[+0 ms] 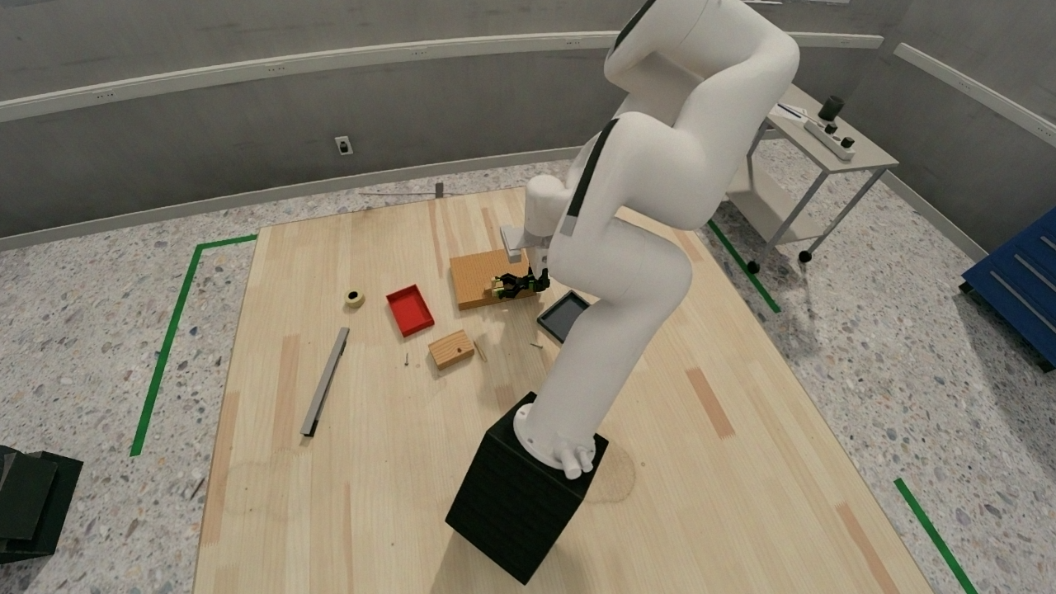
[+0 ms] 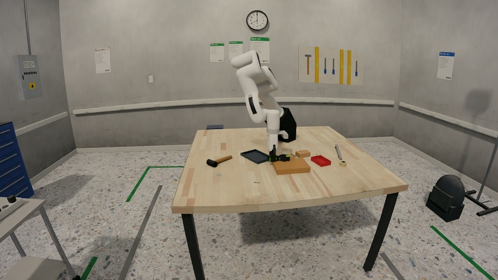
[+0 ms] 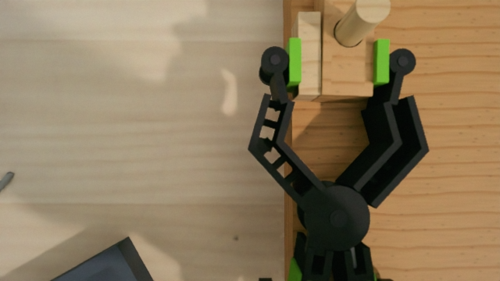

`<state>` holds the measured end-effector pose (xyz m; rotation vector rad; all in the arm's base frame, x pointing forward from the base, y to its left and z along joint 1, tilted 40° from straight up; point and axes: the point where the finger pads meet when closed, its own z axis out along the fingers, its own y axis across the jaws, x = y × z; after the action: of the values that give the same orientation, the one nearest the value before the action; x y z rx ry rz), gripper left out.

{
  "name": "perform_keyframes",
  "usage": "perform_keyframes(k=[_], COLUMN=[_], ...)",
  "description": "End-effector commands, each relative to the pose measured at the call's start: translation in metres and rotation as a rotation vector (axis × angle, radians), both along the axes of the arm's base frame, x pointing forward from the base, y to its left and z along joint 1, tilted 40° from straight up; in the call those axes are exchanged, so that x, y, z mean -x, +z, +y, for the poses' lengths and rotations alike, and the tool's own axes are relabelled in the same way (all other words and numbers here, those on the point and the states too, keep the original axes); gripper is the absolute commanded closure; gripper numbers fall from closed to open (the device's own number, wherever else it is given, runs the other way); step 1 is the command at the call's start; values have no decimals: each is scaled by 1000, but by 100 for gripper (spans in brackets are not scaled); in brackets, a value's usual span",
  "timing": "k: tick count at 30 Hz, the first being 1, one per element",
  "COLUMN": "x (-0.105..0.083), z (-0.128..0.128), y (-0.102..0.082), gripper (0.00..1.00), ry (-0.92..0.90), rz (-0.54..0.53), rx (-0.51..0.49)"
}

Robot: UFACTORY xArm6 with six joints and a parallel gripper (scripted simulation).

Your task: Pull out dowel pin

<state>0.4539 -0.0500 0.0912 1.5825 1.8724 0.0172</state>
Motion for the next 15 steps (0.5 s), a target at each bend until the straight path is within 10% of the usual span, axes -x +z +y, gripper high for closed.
perform_keyframes(k=[1,15], x=[-1,-1], z=[0,0], y=[1,1], gripper=[55,51], ry=[1,1], rz=[-2,-2], rx=[0,0])
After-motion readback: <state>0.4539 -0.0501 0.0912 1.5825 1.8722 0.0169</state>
